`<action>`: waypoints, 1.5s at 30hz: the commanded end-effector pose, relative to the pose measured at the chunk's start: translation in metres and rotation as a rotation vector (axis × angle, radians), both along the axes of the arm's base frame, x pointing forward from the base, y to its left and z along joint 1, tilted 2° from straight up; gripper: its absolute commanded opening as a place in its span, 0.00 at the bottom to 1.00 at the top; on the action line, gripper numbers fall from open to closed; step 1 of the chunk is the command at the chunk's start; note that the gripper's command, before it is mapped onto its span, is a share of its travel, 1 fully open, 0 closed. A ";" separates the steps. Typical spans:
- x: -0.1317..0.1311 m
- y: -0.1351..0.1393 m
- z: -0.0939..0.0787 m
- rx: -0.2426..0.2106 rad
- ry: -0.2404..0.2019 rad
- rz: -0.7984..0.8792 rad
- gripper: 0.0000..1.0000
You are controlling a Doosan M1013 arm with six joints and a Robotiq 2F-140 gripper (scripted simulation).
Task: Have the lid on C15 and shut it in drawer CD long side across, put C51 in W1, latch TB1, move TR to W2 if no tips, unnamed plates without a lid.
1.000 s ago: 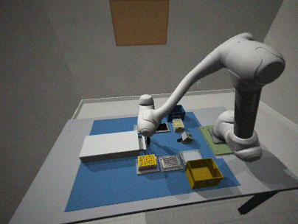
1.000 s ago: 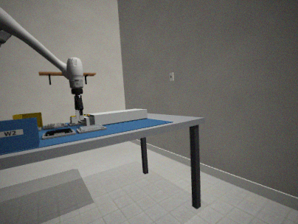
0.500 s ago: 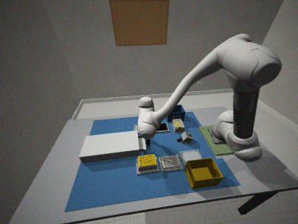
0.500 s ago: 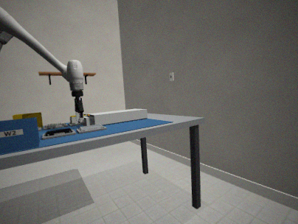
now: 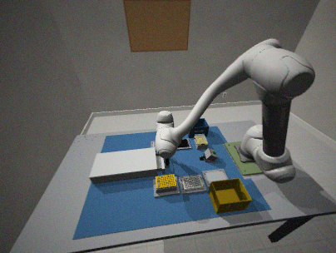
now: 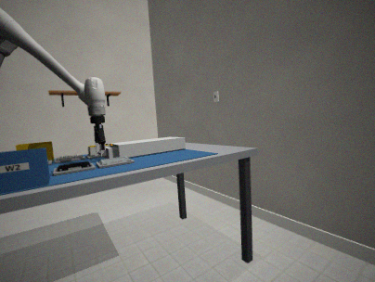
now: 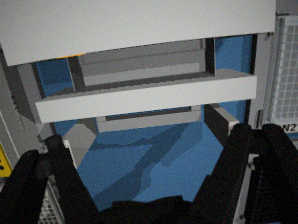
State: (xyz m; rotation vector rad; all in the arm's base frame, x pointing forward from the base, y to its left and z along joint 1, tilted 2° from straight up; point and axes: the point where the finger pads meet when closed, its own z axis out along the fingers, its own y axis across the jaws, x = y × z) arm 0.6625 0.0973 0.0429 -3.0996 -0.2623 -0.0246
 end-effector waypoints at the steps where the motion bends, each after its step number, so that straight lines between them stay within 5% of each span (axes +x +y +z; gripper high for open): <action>1: 0.000 0.000 0.000 0.000 0.000 0.000 0.65; 25: 0.000 0.000 0.000 0.000 0.000 0.000 0.55; 26: 0.000 0.000 0.000 0.000 0.000 0.000 0.00; 45: 0.000 0.000 0.000 0.000 0.000 0.000 0.00</action>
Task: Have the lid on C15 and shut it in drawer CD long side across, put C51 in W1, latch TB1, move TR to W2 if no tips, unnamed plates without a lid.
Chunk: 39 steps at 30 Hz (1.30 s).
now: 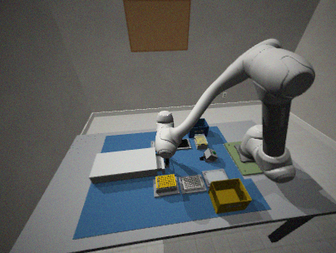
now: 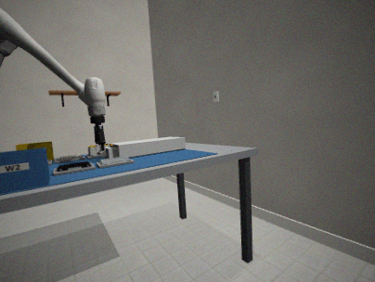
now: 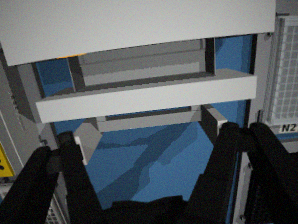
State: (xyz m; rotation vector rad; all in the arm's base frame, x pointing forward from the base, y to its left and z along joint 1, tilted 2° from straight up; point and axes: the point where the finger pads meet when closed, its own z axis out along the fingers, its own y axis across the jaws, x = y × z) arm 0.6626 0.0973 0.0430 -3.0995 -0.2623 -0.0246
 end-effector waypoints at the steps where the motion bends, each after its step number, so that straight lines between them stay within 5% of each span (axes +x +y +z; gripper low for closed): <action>1: 0.000 0.000 0.000 0.000 0.000 0.000 0.00; 39: -0.033 -0.006 -0.001 0.000 0.000 0.000 0.00</action>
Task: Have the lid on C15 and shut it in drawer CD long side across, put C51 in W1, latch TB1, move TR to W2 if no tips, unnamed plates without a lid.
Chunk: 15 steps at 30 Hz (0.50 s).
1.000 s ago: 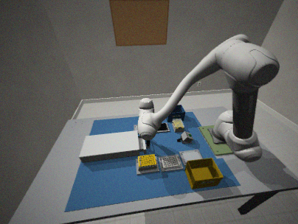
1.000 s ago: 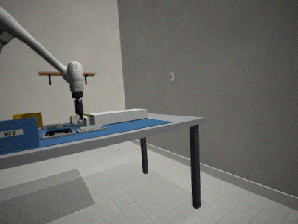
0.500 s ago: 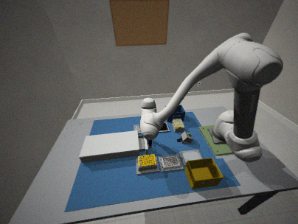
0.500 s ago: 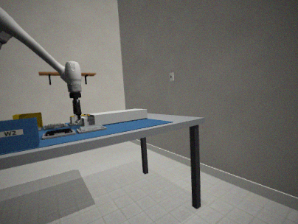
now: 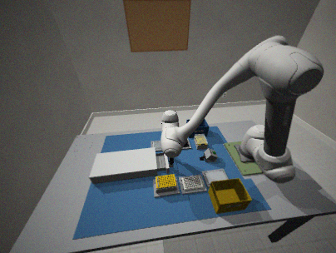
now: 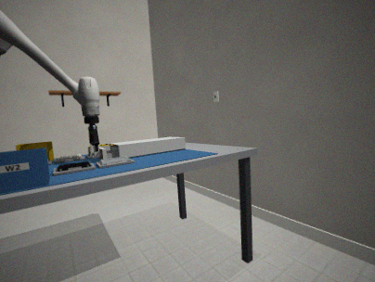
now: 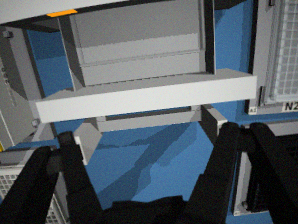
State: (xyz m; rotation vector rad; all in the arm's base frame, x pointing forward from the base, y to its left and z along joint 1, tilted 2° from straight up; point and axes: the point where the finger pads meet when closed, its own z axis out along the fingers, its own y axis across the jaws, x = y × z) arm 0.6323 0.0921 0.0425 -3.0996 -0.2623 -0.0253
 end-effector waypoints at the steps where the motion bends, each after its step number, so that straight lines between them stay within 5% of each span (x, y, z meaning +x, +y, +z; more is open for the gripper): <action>1: -0.004 -0.001 0.000 0.000 0.000 0.000 0.00; 15: -0.018 -0.003 0.000 0.000 0.000 0.000 0.00</action>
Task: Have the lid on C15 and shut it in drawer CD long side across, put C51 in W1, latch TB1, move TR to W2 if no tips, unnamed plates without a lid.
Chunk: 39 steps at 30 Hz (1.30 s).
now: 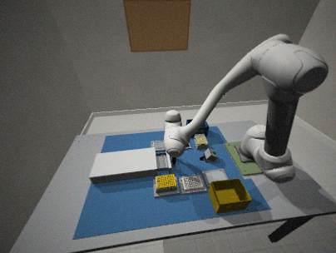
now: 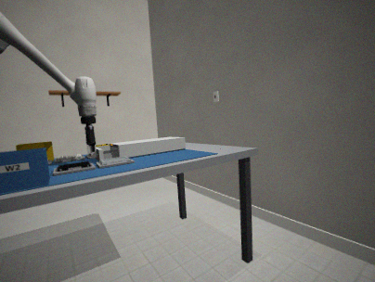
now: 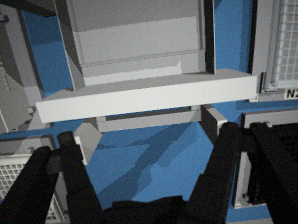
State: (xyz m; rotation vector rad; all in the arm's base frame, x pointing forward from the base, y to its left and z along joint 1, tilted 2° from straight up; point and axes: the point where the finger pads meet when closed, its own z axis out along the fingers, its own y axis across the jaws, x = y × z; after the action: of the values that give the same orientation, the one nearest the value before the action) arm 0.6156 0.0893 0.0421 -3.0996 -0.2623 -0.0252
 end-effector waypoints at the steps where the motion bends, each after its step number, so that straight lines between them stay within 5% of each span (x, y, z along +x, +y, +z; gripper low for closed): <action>1: -0.003 0.000 0.000 0.000 0.000 0.000 0.00; 39: -0.046 -0.008 -0.001 0.000 0.000 0.000 0.00</action>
State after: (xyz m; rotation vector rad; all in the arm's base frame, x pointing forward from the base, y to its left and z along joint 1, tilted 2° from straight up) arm 0.5719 0.0819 0.0413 -3.0996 -0.2623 -0.0252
